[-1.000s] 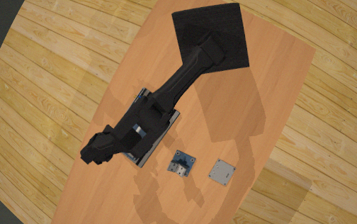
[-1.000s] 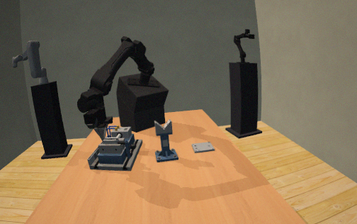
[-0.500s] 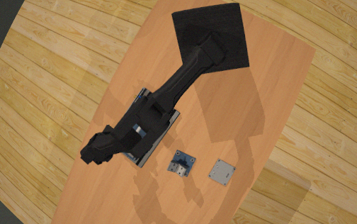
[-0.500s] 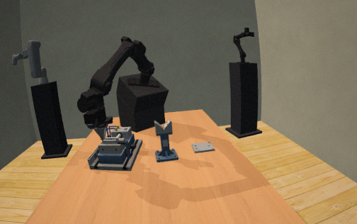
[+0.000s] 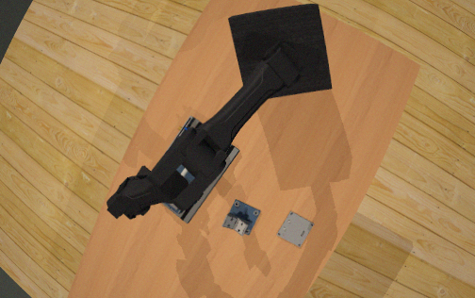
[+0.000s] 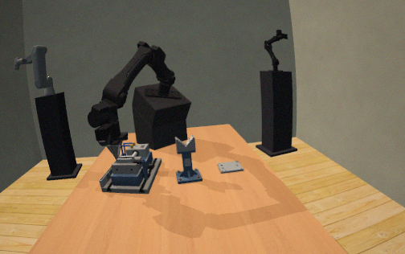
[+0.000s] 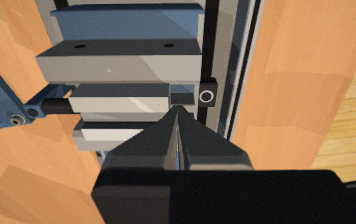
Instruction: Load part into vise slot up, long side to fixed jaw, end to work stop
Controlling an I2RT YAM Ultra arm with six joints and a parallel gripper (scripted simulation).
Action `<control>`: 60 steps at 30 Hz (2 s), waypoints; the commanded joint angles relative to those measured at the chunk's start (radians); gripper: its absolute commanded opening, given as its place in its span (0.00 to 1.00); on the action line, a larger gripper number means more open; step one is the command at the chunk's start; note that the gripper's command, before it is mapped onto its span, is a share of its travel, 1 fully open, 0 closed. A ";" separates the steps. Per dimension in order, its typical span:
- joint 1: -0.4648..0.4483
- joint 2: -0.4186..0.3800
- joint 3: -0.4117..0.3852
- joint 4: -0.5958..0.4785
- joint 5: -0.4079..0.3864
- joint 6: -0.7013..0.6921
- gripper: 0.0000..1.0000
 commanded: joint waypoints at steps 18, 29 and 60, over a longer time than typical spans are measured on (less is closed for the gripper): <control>-0.063 0.043 0.096 -0.045 -0.024 -0.055 0.00; -0.067 0.042 0.107 -0.052 -0.025 -0.060 0.00; -0.112 -0.062 0.123 -0.174 -0.034 -0.109 0.00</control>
